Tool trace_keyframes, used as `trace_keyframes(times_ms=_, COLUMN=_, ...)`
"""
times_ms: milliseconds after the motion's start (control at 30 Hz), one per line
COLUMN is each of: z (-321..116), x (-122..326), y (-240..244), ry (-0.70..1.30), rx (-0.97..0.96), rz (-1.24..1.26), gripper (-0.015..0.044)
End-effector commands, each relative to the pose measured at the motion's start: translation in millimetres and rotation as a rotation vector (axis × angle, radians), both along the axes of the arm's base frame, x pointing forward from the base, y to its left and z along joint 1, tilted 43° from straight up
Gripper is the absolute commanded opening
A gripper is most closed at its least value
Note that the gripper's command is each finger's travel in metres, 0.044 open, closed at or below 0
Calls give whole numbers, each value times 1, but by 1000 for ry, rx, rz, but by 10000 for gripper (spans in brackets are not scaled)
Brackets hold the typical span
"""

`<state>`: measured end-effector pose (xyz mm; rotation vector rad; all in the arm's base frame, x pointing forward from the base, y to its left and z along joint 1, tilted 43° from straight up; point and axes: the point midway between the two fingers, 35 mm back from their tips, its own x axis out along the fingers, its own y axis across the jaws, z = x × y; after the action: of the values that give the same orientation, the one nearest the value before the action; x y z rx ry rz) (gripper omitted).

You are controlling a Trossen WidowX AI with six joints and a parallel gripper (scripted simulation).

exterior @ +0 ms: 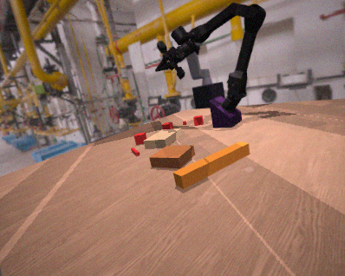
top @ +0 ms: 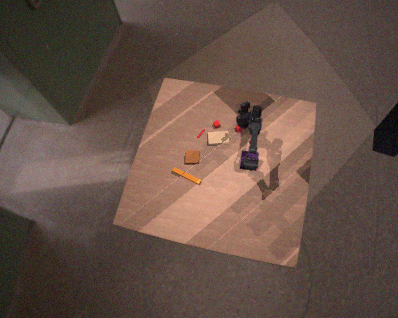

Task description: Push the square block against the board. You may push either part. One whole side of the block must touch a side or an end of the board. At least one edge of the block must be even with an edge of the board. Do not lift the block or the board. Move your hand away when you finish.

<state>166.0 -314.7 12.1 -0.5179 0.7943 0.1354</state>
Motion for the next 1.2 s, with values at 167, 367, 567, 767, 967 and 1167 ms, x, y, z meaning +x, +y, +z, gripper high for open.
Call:
trace_keyframes(times_ms=167, z=-14, x=45, y=20, ry=55, rx=298, rz=-73, gripper=0)
trace_keyframes(times_ms=367, z=-20, x=75, y=37, ry=115, rx=407, rz=-81, gripper=0)
trace_keyframes(times_ms=567, z=-26, x=95, y=51, ry=170, rx=510, rz=-115, gripper=0)
trace_keyframes(times_ms=767, z=-34, x=118, y=71, ry=264, rx=665, rz=-199, gripper=0)
trace_keyframes(times_ms=967, z=-42, x=140, y=94, ry=373, rx=800, rz=-286, gripper=0)
trace_keyframes(times_ms=1167, z=-49, x=162, y=121, ry=493, rx=910, rz=-375, gripper=0)
